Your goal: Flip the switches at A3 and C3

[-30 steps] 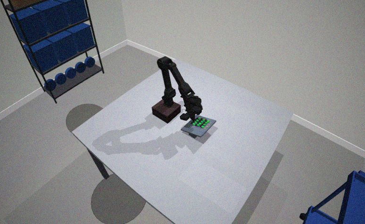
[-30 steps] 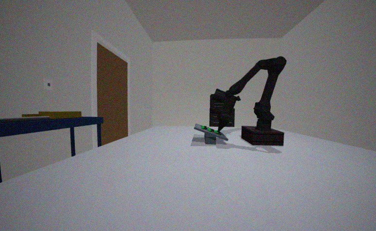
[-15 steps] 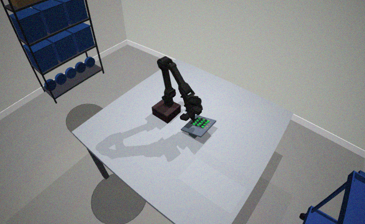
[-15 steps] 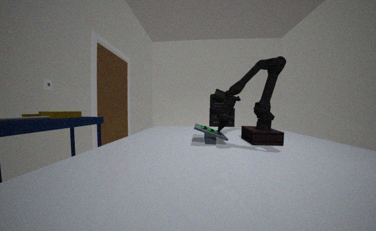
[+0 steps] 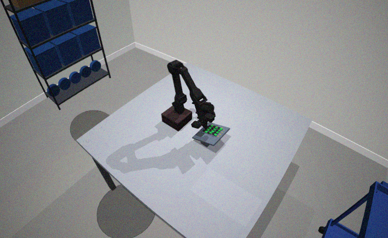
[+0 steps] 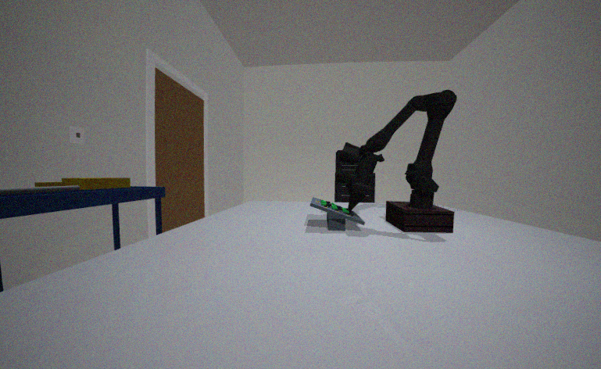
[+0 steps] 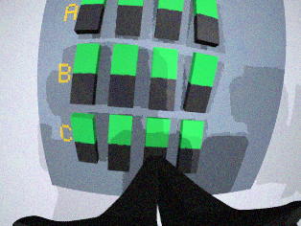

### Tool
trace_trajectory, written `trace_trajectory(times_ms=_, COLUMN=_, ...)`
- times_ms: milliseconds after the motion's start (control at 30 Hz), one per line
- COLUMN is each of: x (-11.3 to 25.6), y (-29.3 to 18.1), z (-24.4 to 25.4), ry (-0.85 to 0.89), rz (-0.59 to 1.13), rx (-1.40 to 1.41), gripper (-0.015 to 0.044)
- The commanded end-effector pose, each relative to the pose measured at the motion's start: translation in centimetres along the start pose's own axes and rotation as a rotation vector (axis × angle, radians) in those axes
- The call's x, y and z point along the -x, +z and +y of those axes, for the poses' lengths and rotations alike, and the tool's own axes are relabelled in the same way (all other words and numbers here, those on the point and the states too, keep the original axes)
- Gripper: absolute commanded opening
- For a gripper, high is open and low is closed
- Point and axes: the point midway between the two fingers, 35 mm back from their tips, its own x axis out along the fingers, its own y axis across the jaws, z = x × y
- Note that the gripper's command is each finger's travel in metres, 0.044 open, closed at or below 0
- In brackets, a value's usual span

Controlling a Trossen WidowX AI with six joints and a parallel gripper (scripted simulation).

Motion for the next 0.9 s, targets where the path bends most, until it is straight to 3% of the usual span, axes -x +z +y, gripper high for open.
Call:
trace_trajectory(times_ms=0, x=-0.1, y=0.0, z=0.0, ry=-0.001, rz=0.0, rx=-0.007, gripper=0.0)
trace_trajectory(times_ms=600, x=-0.3, y=0.0, z=0.0, ry=-0.001, rz=0.0, rx=-0.007, gripper=0.0)
trace_trajectory(times_ms=867, x=6.2, y=0.2, z=0.0, ry=-0.002, rz=0.027, rx=-0.007, gripper=0.0)
